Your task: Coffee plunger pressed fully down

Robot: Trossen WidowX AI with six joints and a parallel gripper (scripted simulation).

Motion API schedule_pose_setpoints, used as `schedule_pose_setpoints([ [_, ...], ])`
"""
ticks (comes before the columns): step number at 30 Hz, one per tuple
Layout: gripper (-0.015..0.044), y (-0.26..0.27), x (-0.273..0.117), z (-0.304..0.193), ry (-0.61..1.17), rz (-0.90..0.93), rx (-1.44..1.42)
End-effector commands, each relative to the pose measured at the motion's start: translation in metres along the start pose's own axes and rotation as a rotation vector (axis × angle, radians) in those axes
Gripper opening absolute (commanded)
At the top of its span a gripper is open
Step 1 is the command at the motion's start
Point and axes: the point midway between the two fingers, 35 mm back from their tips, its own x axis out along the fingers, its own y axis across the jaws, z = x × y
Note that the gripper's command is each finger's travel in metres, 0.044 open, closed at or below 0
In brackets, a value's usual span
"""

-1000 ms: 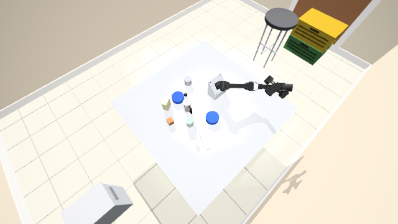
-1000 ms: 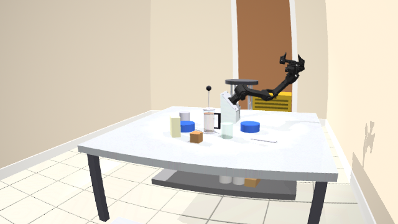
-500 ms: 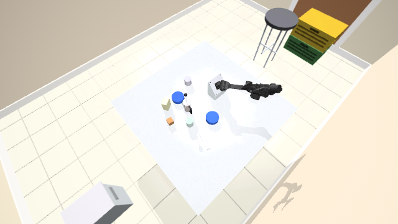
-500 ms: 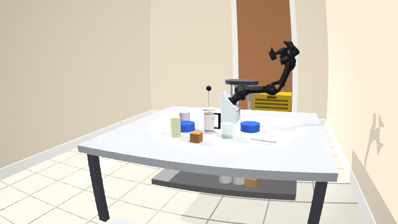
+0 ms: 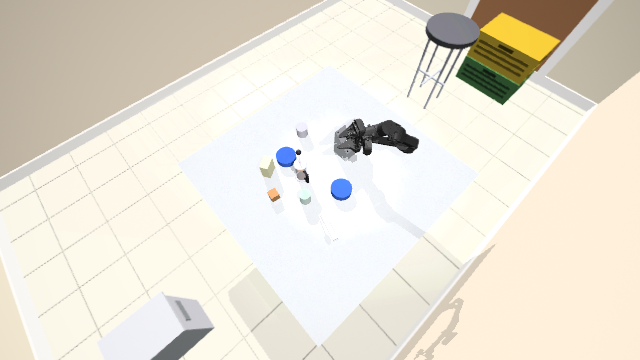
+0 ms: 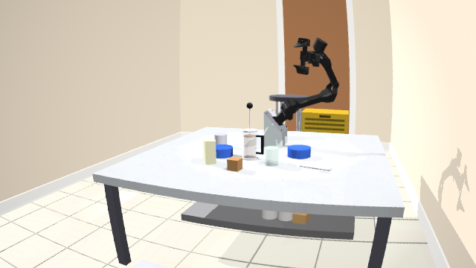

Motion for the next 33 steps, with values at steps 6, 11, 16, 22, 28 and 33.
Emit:
schedule_pose_setpoints([
  [6, 0.044, 0.074, 0.093, -0.092, 0.01, 0.334, 0.808],
  [11, 0.044, 0.127, 0.118, -0.135, 0.063, 0.5, 1.289],
  [16, 0.044, 0.157, 0.127, -0.156, 0.103, 0.586, 1.552],
  [22, 0.044, 0.188, 0.132, -0.153, 0.112, 0.581, 1.554],
  [28, 0.044, 0.216, 0.134, -0.15, 0.115, 0.575, 1.559],
  [33, 0.044, 0.217, 0.138, -0.149, 0.116, 0.576, 1.558],
])
